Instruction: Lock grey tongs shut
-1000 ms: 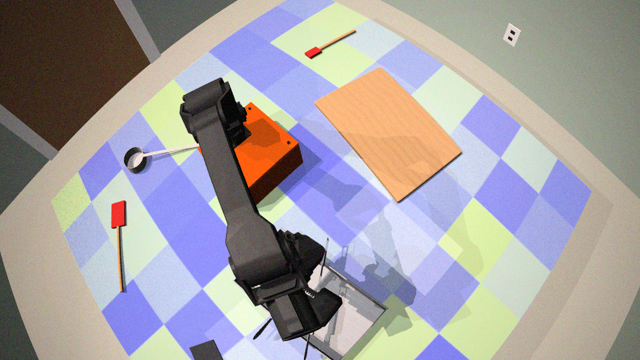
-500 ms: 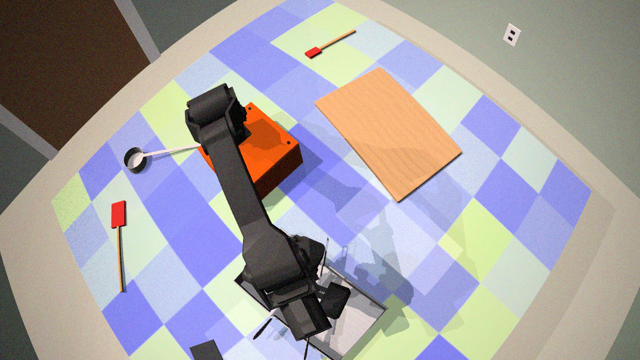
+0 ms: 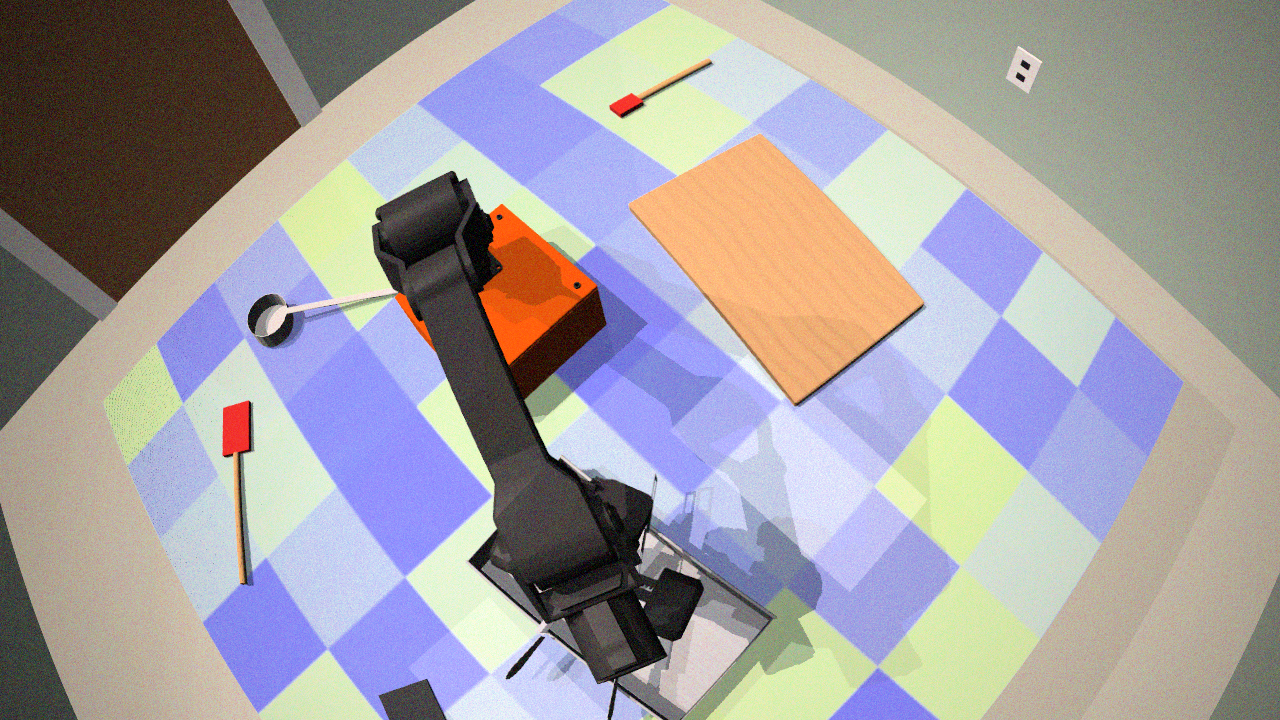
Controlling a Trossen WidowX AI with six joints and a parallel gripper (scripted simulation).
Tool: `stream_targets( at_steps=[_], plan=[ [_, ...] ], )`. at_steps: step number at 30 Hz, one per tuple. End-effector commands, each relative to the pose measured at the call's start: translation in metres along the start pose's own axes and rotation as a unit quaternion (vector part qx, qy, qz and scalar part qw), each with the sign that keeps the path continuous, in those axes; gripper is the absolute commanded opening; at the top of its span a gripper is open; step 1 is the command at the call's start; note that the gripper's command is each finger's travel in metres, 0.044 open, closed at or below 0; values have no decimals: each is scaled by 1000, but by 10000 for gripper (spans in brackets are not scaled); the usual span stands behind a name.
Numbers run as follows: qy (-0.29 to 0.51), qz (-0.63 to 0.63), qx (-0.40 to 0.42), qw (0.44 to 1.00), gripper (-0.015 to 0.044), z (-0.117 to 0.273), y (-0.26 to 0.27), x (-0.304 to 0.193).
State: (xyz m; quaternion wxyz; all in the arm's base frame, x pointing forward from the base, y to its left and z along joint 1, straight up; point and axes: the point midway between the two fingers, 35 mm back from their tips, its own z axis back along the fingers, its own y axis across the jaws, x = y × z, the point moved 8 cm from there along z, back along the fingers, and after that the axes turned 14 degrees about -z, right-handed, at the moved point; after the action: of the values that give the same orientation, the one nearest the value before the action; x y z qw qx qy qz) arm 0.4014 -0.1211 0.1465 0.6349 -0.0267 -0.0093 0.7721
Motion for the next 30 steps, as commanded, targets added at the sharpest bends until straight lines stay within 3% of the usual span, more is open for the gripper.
stream_targets(
  at_steps=[1,30],
  plan=[
    [-3,2,4,1000,440,-11,0,0],
    [-3,2,4,1000,440,-59,0,0]
  ],
)
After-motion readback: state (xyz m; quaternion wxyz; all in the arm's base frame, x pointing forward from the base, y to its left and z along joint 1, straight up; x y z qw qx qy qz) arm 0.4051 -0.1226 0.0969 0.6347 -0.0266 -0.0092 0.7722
